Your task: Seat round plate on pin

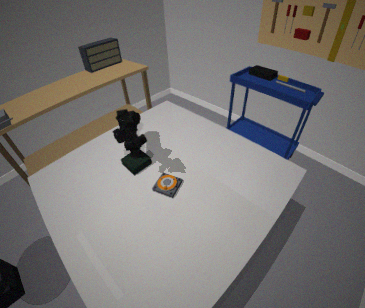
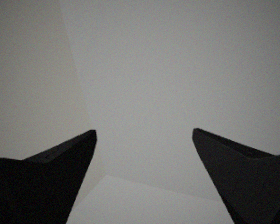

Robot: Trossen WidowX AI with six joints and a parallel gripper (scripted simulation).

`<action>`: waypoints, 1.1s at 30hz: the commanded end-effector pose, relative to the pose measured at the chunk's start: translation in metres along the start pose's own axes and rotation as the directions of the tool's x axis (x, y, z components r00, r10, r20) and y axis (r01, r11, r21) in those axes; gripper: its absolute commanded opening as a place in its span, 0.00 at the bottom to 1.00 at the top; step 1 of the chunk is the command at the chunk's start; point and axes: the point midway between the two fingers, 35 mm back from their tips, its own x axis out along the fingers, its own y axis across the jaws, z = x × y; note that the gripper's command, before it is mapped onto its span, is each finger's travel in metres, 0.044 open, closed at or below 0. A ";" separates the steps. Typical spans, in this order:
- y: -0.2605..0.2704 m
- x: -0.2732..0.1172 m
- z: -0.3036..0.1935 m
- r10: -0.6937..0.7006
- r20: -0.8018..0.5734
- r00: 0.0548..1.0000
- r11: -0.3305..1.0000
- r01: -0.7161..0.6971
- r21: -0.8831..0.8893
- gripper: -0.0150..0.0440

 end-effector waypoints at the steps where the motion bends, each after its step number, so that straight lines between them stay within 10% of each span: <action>1: -0.001 0.001 0.001 -0.006 0.003 1.000 1.000 0.006 -0.005 0.89; 15: -0.071 0.053 0.045 -0.547 0.167 0.820 0.746 0.568 -0.347 0.26; 24: -0.134 0.065 0.057 -0.841 0.177 0.510 0.325 0.740 -0.589 0.25; 33: -0.188 0.060 0.058 -0.975 0.162 0.154 -0.040 0.592 -0.805 0.25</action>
